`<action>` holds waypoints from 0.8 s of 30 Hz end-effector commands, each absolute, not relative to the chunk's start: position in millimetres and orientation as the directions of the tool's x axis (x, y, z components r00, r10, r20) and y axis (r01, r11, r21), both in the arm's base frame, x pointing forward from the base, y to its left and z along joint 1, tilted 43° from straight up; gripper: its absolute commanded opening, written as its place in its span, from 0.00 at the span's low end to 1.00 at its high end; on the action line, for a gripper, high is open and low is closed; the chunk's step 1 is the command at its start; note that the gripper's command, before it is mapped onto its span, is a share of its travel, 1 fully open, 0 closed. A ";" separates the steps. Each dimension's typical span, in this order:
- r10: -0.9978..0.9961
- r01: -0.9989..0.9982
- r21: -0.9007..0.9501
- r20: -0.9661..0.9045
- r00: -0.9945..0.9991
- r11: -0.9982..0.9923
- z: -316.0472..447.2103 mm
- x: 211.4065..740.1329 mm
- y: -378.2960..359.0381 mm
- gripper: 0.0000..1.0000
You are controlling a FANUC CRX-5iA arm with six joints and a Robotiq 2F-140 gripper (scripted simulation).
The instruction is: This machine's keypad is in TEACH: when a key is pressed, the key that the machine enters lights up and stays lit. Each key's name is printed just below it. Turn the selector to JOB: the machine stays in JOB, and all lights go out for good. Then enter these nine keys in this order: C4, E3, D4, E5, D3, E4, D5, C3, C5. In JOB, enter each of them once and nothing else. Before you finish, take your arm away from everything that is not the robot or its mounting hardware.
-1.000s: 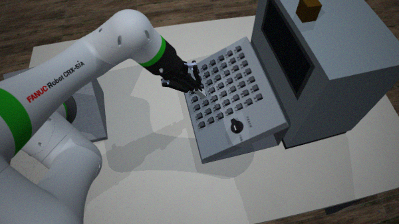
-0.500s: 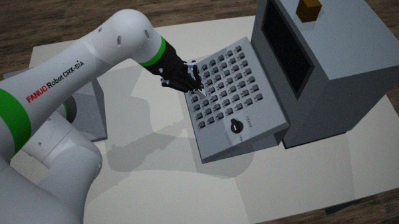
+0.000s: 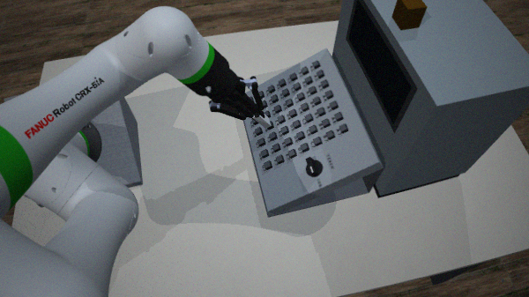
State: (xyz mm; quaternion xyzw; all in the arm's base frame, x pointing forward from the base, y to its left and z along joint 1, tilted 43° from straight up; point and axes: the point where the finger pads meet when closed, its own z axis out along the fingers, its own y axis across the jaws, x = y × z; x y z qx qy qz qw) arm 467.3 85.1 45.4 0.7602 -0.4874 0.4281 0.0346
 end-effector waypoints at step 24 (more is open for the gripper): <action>-0.712 -0.771 -0.365 0.685 0.158 -0.522 68.6 465.4 91.9 0.00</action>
